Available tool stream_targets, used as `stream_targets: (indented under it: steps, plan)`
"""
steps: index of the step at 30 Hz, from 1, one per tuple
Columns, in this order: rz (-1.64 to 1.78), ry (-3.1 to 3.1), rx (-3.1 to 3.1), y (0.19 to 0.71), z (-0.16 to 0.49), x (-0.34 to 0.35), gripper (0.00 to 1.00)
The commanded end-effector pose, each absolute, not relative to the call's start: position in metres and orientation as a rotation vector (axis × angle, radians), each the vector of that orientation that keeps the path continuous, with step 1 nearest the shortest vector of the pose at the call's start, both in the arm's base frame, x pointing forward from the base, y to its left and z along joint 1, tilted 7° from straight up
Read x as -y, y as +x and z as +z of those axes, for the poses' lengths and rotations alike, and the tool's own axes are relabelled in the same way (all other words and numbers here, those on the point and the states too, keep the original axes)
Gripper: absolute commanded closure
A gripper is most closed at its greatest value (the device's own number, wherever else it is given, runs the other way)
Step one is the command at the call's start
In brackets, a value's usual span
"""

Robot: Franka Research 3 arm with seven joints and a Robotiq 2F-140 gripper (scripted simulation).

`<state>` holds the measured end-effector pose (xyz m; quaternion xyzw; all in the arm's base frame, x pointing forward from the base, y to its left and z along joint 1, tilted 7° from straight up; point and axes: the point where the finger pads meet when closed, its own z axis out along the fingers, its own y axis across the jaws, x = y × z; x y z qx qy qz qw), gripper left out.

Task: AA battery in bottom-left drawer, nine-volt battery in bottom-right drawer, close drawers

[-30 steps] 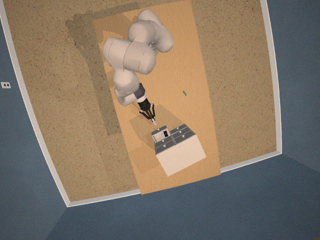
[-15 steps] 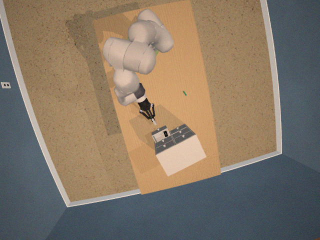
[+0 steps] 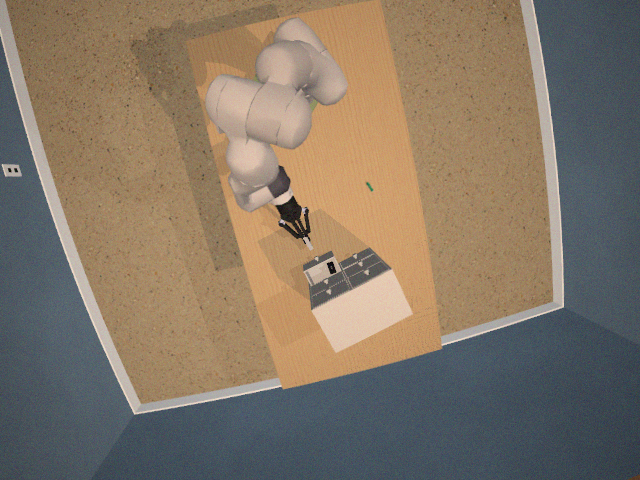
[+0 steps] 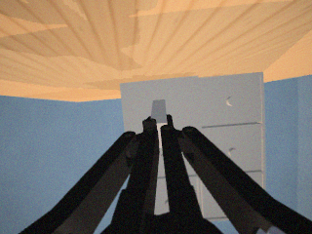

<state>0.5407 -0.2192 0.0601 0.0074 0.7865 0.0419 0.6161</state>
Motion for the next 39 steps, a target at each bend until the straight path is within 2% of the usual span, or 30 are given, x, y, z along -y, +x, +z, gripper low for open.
stream_targets:
  steps: [1,39]
  plan:
    - [0.093,0.014,-1.813,0.5406,0.0593,0.2196,1.00]
    - [0.093,0.014,-1.813,0.5506,0.0604,0.2193,1.00]
